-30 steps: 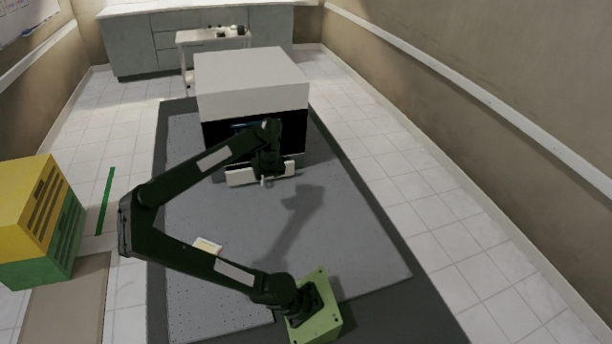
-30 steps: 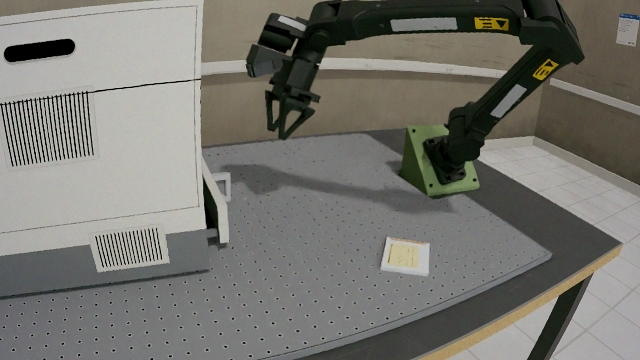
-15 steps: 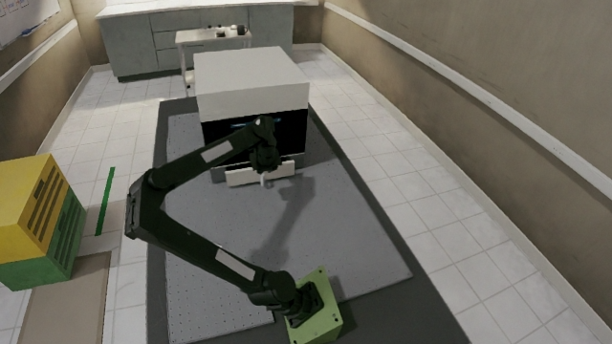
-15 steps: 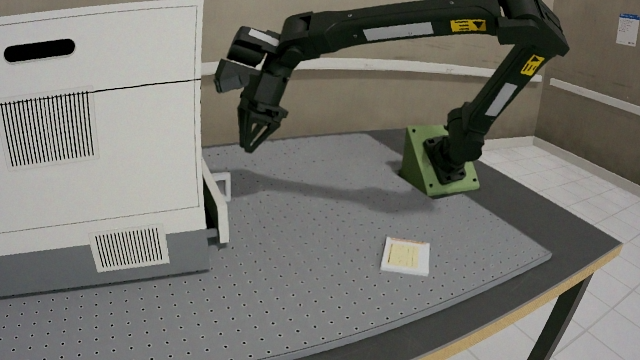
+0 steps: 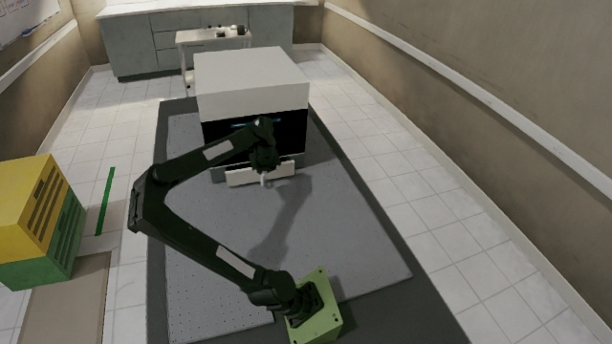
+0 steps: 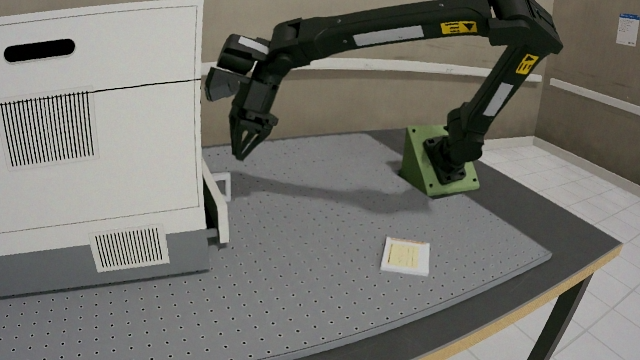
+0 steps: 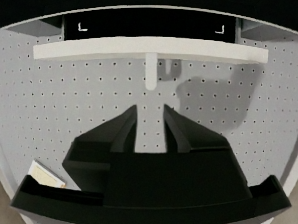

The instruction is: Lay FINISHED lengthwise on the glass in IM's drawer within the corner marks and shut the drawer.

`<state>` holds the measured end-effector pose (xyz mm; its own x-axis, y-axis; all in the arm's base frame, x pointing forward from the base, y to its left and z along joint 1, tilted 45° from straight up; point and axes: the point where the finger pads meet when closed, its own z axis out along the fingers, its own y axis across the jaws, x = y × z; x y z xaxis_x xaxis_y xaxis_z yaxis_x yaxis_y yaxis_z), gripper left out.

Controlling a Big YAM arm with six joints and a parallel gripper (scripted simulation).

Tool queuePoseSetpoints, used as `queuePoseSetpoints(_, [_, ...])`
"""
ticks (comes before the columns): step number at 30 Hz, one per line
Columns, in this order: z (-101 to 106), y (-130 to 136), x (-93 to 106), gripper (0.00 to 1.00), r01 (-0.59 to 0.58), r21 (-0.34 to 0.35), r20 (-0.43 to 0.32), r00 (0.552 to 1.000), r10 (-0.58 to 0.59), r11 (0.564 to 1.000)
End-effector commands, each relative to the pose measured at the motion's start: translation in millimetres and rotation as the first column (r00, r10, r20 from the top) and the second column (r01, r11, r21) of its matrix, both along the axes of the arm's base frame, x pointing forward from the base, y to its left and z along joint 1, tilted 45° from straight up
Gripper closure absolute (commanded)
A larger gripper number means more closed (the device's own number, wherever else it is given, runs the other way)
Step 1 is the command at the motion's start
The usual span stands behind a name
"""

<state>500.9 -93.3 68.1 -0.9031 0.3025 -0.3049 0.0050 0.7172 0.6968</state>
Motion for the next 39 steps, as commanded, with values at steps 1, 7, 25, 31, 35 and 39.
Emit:
queuePoseSetpoints(1, [10,-8,8.3,0.74,0.017,-0.008,0.018,1.000,-0.017,1.000])
queuePoseSetpoints(7, [-10,9,4.9,0.74,0.006,0.005,-0.014,1.000,-0.005,1.000])
queuePoseSetpoints(25, [-23,22,13.1,0.74,0.005,0.006,-0.014,1.000,-0.005,1.000])
queuePoseSetpoints(31, [-27,26,15.9,0.74,0.005,0.006,-0.015,1.000,-0.005,1.000])
queuePoseSetpoints(35, [-30,30,18.1,0.74,0.005,0.006,-0.015,1.000,-0.005,1.000])
queuePoseSetpoints(39, [-34,33,20.3,0.74,0.005,0.006,-0.015,1.000,-0.005,1.000])
